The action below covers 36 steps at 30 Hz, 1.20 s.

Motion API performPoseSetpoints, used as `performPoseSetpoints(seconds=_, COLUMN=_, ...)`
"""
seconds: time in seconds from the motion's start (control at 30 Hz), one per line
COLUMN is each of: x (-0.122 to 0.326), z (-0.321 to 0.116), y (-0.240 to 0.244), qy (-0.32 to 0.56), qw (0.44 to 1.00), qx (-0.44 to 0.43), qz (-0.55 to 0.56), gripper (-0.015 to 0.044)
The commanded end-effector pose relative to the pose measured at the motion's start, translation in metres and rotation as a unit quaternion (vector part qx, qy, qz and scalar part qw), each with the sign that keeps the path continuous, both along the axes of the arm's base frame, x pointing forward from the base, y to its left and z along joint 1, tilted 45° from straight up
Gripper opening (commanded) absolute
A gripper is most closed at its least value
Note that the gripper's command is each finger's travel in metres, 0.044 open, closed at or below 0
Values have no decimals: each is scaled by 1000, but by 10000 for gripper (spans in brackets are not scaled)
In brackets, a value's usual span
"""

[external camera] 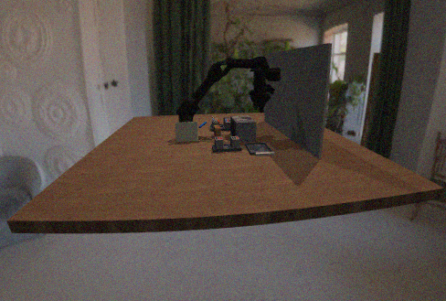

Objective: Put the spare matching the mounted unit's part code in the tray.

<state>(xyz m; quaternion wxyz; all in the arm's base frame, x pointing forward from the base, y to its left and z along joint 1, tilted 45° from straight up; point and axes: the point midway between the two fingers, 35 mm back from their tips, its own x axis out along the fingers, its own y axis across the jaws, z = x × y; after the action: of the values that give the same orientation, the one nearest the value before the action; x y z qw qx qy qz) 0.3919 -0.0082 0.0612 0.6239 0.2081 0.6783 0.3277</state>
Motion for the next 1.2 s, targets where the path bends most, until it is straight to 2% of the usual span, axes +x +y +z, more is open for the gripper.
performPoseSetpoints(seconds=0.0, x=0, z=2, y=-3, qy=-2, qw=1000, qx=-2, qz=3, gripper=440)
performPoseSetpoints(seconds=0.47, x=0, z=2, y=-3, qy=-2, qw=1000, qx=-2, qz=3, gripper=440)
performPoseSetpoints(seconds=0.53, x=-3, z=-5, y=-13, qy=25, qw=999, qx=-9, qz=-26, gripper=440)
performPoseSetpoints(seconds=0.6, x=-16, z=-25, y=-41, qy=100, qw=989, qx=-30, qz=-106, gripper=440)
performPoseSetpoints(seconds=0.77, x=-58, z=-69, y=-100, qy=282, qw=909, qx=-72, qz=-300, gripper=440)
performPoseSetpoints(seconds=1.0, x=-130, z=-117, y=-150, qy=482, qw=713, qx=-105, qz=-498, gripper=440)
performPoseSetpoints(seconds=1.17, x=-132, z=-119, y=-151, qy=487, qw=706, qx=-106, qz=-503, gripper=440)
